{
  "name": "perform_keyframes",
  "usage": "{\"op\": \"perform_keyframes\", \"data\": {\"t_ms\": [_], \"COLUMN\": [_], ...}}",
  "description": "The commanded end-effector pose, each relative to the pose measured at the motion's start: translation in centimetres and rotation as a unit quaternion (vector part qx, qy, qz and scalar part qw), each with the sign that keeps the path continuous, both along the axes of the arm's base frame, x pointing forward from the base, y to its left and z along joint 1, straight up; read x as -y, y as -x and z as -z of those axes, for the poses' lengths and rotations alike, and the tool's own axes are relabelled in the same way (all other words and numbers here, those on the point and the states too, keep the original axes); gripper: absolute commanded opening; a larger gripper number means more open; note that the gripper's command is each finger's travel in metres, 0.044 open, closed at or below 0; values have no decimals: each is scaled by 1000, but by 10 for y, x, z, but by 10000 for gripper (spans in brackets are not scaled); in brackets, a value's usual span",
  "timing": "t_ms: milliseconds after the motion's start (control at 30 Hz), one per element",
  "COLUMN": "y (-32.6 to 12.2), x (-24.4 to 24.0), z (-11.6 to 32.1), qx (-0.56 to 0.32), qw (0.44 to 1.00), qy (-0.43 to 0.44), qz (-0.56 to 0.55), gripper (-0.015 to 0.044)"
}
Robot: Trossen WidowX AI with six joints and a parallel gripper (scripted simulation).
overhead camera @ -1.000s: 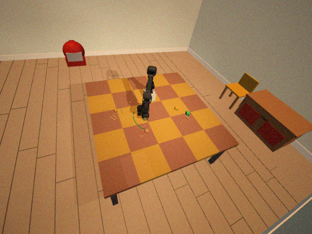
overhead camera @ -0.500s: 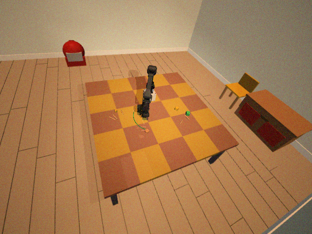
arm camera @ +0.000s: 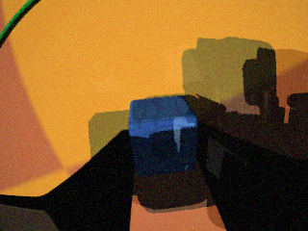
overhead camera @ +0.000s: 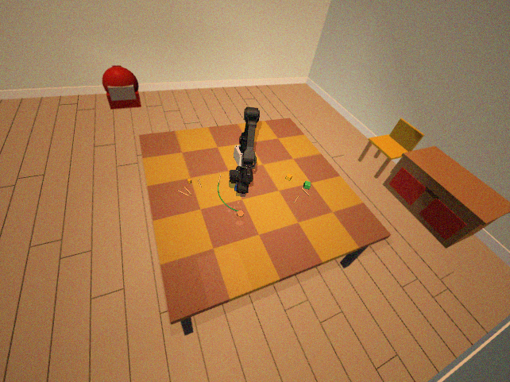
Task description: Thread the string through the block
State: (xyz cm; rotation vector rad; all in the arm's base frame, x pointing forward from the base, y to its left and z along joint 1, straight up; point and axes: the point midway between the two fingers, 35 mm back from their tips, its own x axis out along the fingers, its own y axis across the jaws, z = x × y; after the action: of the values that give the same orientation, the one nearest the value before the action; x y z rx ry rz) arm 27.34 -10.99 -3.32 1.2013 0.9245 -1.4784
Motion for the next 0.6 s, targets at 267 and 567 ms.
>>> {"op": "perform_keyframes", "data": {"t_ms": [267, 567], "y": [-1, -2], "x": [-12, -20], "z": [7, 11], "qx": [-25, -43], "qw": [996, 986], "qy": [91, 161], "qz": [2, 4], "gripper": [0, 0]}}
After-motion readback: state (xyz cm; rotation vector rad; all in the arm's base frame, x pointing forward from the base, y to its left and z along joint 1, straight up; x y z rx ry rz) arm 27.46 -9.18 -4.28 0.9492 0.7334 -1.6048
